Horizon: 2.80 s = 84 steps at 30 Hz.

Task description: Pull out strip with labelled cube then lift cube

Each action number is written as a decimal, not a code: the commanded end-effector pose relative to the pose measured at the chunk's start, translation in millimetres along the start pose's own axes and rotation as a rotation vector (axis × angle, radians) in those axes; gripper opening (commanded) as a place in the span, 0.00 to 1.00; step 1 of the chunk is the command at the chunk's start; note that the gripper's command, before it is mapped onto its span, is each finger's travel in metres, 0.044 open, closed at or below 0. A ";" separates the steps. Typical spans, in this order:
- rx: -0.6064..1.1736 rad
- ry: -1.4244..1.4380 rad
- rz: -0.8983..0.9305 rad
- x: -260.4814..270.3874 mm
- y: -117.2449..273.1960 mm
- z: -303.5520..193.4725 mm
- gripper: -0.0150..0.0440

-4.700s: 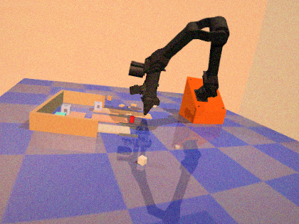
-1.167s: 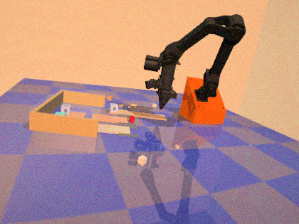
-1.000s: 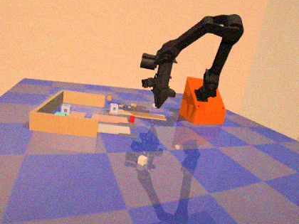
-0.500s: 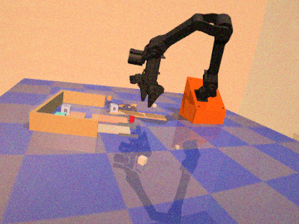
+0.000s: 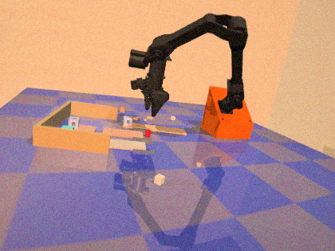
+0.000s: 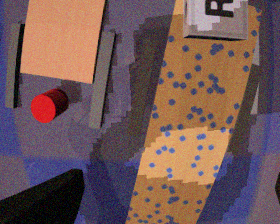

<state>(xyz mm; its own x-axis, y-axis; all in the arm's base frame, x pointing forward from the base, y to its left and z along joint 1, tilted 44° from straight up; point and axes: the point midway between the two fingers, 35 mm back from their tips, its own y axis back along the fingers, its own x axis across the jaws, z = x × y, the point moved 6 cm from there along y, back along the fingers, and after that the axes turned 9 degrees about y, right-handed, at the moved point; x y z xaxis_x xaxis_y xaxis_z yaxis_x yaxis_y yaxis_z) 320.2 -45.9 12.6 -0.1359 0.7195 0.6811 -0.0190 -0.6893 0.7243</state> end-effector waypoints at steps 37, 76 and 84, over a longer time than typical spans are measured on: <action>-0.001 -0.005 0.004 -28.9 -21.0 74.4 0.68; -0.001 0.003 0.002 -25.7 -46.7 72.2 0.25; 0.000 -0.003 0.002 -20.1 -22.9 42.2 0.25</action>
<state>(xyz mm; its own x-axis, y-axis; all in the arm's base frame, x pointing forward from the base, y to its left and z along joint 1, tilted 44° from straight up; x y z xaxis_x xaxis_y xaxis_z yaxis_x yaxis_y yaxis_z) 375.5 -31.8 -25.7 -0.1281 0.7129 0.6895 -0.0024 -0.6954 0.7186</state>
